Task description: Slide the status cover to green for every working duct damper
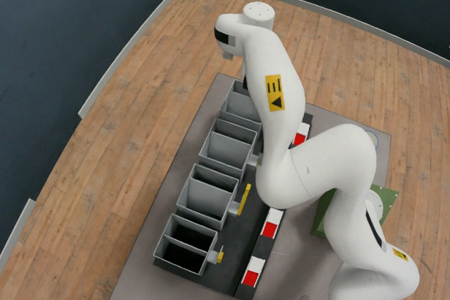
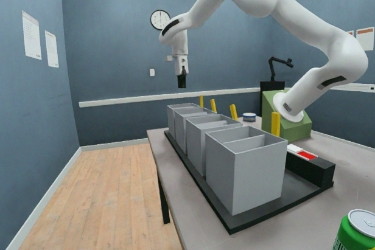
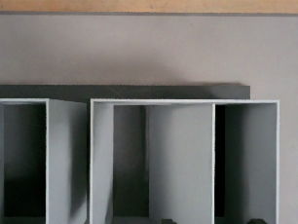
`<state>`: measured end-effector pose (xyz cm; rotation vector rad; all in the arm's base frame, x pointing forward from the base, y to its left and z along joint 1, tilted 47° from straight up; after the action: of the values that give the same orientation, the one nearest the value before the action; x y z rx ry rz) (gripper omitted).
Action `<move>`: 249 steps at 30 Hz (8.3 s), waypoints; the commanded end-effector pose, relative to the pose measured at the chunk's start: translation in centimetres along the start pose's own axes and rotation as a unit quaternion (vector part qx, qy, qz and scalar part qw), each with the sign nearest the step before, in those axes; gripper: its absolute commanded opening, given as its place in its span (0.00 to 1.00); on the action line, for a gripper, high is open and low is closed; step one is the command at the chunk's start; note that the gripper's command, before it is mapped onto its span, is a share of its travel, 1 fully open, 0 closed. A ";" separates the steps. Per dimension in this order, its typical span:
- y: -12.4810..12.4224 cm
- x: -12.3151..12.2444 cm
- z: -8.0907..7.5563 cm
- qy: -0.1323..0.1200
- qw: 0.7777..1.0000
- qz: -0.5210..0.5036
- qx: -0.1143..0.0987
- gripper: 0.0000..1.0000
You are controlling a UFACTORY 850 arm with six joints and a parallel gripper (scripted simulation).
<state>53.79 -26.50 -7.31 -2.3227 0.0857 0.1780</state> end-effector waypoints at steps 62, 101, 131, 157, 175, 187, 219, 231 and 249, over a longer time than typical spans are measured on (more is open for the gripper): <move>0.0 0.1 -0.1 0.001 1.000 0.000 -0.001 0.39; -16.9 -2.8 -0.1 0.001 1.000 -0.001 0.000 0.39; -18.0 -3.3 0.0 0.001 1.000 0.000 0.000 0.39; -18.0 -3.3 0.0 0.001 1.000 0.000 0.000 0.39; -18.0 -3.3 0.0 0.001 1.000 0.000 0.000 0.39; -18.0 -3.3 0.0 0.001 1.000 0.000 0.000 0.39; -11.4 -9.2 2.2 -0.020 0.993 0.000 0.117 0.39; -7.4 -12.8 3.7 -0.032 0.982 0.000 0.188 0.39; -7.4 -12.8 3.8 -0.032 0.982 0.000 0.188 0.39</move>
<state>41.57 -18.52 -2.60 -1.9379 0.0784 0.2188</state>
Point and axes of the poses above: the point where the finger pads meet when closed, its own z axis out along the fingers, its own y axis across the jaws, x = y × z, the point moved 6 cm from there along -z, back along the fingers, and after that the axes turned 10 degrees about z, right-handed, at the moved point
